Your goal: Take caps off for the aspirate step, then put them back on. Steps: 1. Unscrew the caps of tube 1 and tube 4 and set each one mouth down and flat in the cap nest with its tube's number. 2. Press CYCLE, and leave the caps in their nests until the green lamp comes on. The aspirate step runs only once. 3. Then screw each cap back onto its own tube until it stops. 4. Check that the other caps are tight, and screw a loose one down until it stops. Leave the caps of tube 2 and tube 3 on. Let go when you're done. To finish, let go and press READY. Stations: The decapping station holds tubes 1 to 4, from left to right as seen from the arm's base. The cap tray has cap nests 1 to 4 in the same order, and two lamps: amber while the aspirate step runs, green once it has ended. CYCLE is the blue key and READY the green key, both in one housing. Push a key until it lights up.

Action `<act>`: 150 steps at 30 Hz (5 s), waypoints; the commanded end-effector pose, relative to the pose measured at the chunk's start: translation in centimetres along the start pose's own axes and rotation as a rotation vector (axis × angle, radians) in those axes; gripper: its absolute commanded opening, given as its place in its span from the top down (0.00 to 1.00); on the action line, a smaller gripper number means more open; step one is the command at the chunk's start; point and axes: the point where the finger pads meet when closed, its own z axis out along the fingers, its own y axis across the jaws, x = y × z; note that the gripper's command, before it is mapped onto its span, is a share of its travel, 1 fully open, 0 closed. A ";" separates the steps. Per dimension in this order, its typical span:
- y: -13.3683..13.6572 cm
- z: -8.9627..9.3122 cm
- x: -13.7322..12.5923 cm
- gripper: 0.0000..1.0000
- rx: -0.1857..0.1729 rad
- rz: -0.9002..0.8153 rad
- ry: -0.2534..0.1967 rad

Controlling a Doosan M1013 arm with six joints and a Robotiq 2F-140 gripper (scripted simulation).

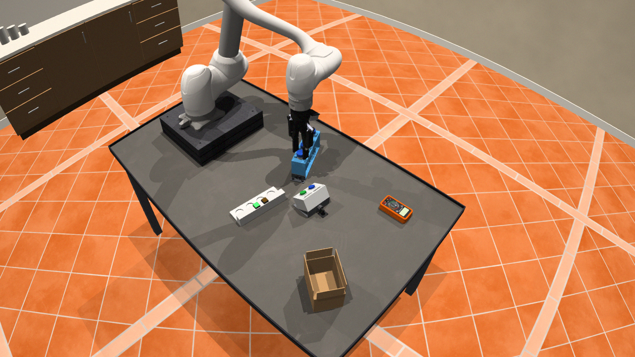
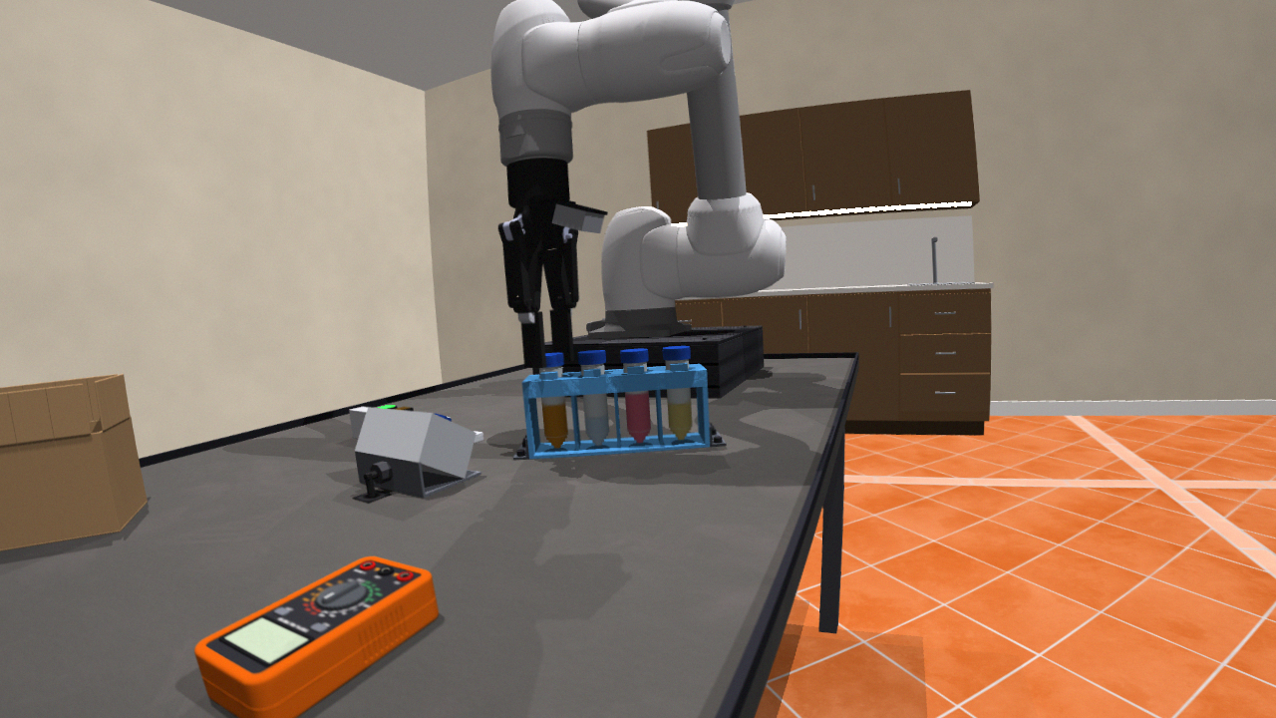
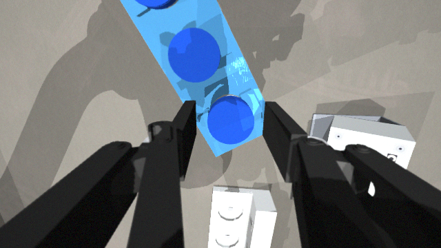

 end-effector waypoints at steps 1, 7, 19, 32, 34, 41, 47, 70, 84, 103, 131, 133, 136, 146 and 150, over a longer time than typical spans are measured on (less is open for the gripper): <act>0.1 -0.1 0.0 0.59 -0.001 -0.236 0.001; 0.1 -0.1 0.0 0.59 -0.002 -0.610 -0.001; 0.1 -0.1 0.0 0.59 -0.002 -1.033 0.001; 0.1 -0.1 0.0 0.70 -0.002 -1.033 0.000; 0.1 -0.1 0.0 0.70 -0.002 -1.033 0.000; 0.1 -0.1 0.0 0.70 -0.002 -0.783 0.001; 0.1 -0.1 0.0 0.70 -0.002 -0.583 0.001; 0.1 0.0 0.0 0.59 -0.001 0.014 0.001; 0.1 0.0 0.0 0.59 -0.001 -0.402 0.001; 0.1 -0.1 0.0 0.70 -0.002 -1.032 0.000; 0.1 0.0 0.0 0.70 -0.001 -0.333 0.001; 0.1 0.0 0.0 0.70 -0.001 -0.233 0.001; 0.1 0.0 0.0 0.70 -0.001 -0.083 0.001; 0.1 0.1 0.0 0.59 -0.001 0.014 0.001; 0.1 0.1 0.0 0.59 -0.001 0.014 0.001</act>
